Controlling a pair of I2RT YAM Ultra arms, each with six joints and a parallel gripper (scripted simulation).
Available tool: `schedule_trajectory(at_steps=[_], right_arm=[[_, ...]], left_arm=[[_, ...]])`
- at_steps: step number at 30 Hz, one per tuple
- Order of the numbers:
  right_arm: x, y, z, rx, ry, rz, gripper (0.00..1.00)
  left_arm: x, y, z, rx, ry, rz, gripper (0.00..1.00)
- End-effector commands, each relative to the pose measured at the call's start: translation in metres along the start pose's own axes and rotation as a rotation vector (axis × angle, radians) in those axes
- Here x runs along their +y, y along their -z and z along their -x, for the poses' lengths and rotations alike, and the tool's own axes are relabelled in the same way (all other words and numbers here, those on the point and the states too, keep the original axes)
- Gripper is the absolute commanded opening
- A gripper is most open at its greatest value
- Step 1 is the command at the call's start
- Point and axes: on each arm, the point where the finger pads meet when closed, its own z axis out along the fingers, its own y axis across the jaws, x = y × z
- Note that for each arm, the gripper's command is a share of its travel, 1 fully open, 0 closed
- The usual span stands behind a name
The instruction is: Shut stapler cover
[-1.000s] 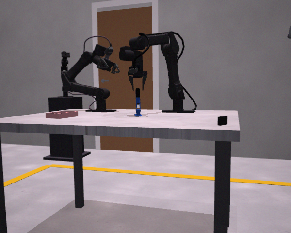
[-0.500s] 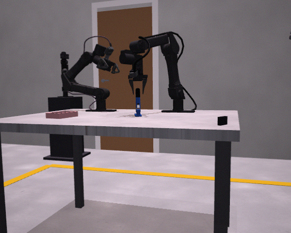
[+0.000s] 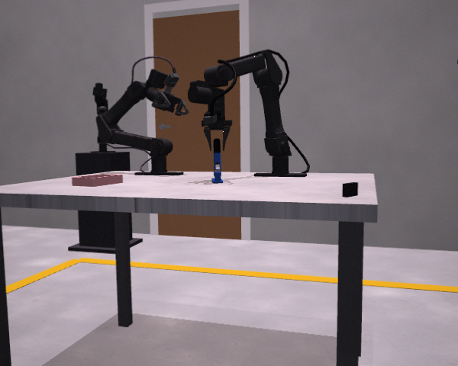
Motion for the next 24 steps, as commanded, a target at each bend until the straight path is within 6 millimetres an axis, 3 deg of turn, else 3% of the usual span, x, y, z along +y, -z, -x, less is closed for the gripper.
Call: schedule_trajectory(at_steps=[1, 10, 17, 19, 24], right_arm=[[-0.0007, 0.0008, 0.0012, -0.011, -0.009, 0.001, 1.0], [-0.0007, 0.0008, 0.0012, -0.011, -0.009, 0.001, 1.0], [-0.0007, 0.0008, 0.0012, -0.011, -0.009, 0.001, 1.0], [-0.0007, 0.0008, 0.0012, -0.011, -0.009, 0.001, 1.0], [-0.0007, 0.0008, 0.0012, -0.011, -0.009, 0.001, 1.0]], left_arm=[[0.003, 0.0004, 0.0009, -0.002, 0.003, -0.007, 0.37], [0.0008, 0.0034, 0.0009, -0.007, 0.002, -0.01, 0.24], [0.0008, 0.0034, 0.0009, -0.007, 0.002, -0.01, 0.2], [0.0008, 0.0034, 0.0009, -0.007, 0.002, -0.01, 0.0], [0.0001, 0.002, -0.0044, -0.081, 0.005, -0.015, 0.0]])
